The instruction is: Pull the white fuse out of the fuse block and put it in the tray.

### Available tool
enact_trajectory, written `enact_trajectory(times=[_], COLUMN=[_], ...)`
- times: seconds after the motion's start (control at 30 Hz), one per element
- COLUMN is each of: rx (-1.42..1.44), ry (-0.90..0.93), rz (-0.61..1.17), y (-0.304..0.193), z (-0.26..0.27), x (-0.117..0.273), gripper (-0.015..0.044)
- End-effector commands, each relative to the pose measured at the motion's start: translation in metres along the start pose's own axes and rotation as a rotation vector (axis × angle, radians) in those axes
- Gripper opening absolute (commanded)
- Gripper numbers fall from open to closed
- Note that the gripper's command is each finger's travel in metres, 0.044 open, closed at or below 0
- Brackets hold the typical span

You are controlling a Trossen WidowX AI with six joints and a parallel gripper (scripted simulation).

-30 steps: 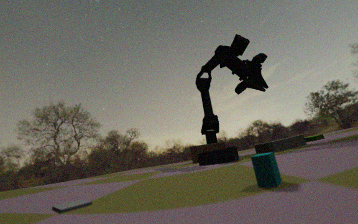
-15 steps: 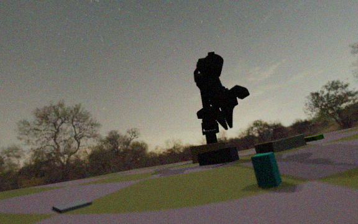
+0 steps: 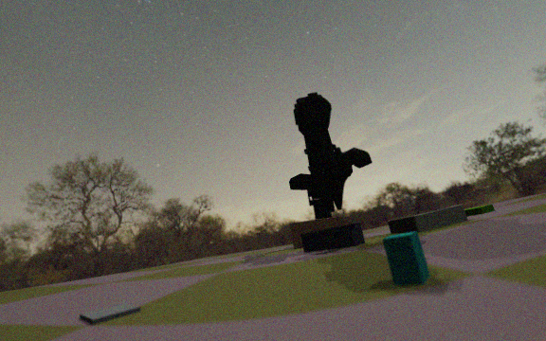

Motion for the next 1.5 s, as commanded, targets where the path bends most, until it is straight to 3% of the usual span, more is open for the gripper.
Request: enact_trajectory(times=[0.0, 1.47], rx=[0.007, 0.007], ry=[0.005, 0.005], rz=[0.000, 0.000], y=[0.000, 0.000], z=[0.001, 0.001], x=[-0.004, -0.033], gripper=[0.0068, 0.0068])
Point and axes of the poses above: the point midway between the two fingers, 35 mm back from their tips, its own x axis back along the fingers, its own z axis across the jaws, y = z × x, the point moved 3 cm from there along x, back along the fingers, and after that the axes turned 15 degrees about x, right-handed, at the moved point
